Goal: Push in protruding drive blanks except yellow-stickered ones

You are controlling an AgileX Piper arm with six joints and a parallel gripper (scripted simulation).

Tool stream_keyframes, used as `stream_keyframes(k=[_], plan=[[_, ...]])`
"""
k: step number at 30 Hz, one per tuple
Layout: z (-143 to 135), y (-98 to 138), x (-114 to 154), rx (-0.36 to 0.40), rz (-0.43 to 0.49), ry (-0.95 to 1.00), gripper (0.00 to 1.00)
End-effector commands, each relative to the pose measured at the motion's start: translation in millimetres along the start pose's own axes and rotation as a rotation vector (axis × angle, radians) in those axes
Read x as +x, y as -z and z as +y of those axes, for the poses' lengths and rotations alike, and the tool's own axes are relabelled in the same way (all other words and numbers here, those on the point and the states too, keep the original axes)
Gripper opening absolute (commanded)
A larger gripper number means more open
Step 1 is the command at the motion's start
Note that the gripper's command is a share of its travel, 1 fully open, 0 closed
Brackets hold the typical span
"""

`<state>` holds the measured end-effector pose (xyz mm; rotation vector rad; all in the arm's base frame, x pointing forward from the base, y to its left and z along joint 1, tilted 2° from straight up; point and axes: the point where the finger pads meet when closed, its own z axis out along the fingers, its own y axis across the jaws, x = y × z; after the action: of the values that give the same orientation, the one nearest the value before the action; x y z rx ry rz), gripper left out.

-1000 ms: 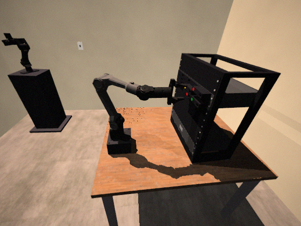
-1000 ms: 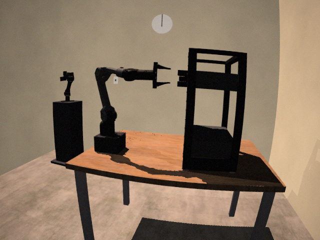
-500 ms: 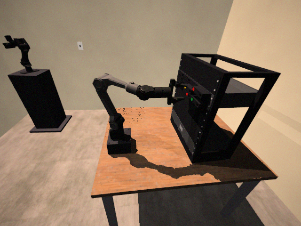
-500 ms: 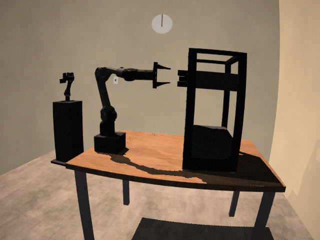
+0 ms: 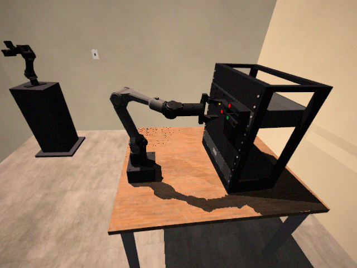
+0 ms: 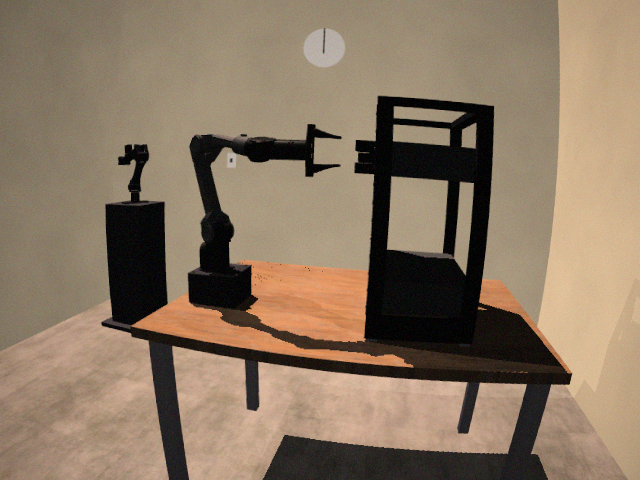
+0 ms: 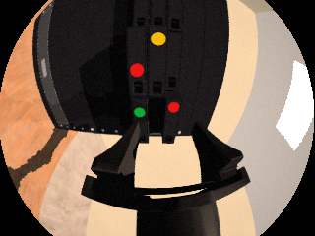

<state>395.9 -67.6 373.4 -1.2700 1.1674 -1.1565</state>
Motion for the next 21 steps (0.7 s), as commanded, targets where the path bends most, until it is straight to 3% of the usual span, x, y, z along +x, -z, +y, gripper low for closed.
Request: stream_keyframes(k=[1, 21], plan=[[-0.4, -0.7, -0.1, 0.001, -0.001, 0.0, 1.0], [-0.4, -0.7, -0.1, 0.001, -0.001, 0.0, 1.0]])
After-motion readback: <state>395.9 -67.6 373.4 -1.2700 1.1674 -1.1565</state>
